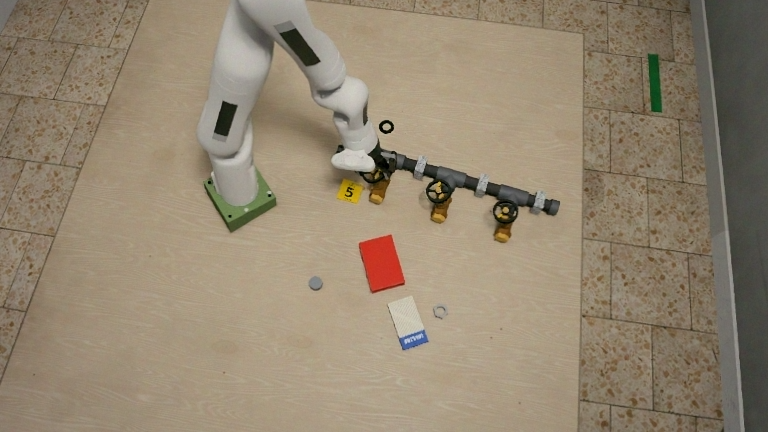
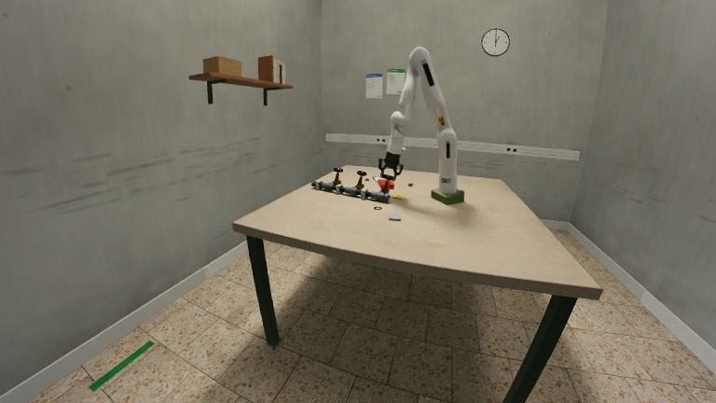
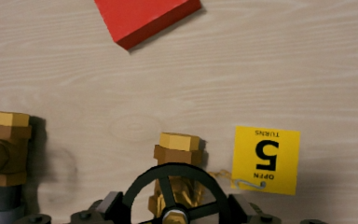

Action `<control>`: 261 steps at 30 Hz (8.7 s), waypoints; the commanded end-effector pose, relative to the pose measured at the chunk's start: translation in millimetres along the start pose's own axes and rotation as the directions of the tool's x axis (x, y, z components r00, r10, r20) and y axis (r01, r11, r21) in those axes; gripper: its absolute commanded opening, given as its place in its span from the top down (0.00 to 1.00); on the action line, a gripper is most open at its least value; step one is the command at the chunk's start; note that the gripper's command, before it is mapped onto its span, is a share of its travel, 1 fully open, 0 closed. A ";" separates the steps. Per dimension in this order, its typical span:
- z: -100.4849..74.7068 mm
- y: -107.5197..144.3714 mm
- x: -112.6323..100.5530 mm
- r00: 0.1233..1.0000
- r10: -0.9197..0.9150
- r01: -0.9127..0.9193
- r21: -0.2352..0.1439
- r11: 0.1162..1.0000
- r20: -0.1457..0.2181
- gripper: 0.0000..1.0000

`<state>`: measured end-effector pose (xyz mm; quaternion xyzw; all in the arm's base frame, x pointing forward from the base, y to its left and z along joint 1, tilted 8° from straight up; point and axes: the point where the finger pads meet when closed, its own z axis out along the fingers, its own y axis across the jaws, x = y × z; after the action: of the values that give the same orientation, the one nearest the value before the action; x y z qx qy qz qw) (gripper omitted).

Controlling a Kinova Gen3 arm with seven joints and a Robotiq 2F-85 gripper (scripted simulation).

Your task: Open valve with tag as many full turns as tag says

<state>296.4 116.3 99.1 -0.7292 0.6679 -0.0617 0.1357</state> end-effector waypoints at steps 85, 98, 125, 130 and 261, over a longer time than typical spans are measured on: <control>-0.4 -0.6 0.0 -0.150 0.989 -0.989 -0.001 -0.150 0.001 0.00; -0.4 -0.6 0.0 -0.744 0.669 -0.669 -0.001 -0.744 0.000 0.00; -0.4 -0.6 0.0 -0.984 0.178 -0.178 -0.001 -0.984 0.000 0.00; -0.4 -0.6 0.0 -0.985 0.173 -0.173 -0.001 -0.985 0.000 0.00; -0.3 -0.5 0.0 1.000 0.000 0.000 0.001 1.000 0.000 0.36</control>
<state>296.7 116.1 99.2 -0.7287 0.6683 -0.0621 0.1360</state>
